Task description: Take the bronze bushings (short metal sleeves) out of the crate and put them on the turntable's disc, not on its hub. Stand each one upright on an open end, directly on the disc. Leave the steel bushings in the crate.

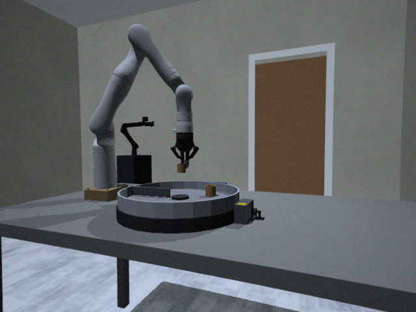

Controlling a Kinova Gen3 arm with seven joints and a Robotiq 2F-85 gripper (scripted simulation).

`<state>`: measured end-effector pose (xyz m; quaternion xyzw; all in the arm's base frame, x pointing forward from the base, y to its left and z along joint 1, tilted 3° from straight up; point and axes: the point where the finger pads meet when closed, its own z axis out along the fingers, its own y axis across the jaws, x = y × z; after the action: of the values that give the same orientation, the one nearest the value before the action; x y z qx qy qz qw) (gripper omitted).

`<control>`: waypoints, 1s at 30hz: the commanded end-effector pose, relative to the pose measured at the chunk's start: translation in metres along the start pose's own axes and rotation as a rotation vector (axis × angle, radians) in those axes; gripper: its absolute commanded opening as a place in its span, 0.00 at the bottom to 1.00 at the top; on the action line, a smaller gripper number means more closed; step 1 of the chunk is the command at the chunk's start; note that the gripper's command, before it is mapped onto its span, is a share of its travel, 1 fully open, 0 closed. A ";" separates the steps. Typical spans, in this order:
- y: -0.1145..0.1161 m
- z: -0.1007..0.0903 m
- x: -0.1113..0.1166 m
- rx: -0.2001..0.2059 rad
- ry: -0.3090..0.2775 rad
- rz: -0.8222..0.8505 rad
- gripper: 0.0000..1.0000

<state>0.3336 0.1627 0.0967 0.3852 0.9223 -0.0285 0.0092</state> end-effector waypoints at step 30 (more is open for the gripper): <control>-0.100 -0.002 -0.160 -0.004 0.002 0.031 0.00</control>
<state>0.3715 -0.0030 0.1086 0.3852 0.9224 -0.0263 0.0090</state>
